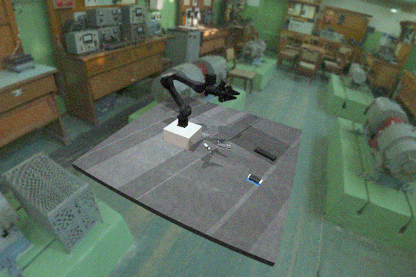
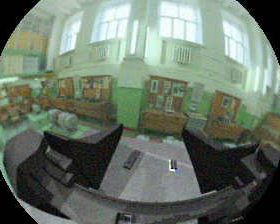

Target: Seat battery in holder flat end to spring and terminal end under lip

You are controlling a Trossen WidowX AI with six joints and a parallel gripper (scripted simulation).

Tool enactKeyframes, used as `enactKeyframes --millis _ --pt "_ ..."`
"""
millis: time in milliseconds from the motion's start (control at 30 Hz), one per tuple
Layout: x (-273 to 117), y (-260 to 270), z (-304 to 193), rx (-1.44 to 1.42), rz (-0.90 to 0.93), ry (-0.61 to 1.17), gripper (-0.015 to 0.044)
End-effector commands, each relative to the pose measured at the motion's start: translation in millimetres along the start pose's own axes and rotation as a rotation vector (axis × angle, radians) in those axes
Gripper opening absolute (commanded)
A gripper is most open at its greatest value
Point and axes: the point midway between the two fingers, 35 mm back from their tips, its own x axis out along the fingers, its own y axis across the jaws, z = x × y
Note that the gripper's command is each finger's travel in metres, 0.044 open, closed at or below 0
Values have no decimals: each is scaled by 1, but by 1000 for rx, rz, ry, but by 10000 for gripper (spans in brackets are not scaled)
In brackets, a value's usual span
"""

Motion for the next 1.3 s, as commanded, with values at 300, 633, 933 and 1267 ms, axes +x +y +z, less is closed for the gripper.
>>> enactKeyframes --millis 300,633,933,1267 --pt "10 -37 -156 173 -149 613 225" --pt "-95 -62 -312 469 -420 1461 225" --pt "-111 -62 -321 506 -452 1548 225" --pt "-110 -61 -334 506 -452 1548 225"
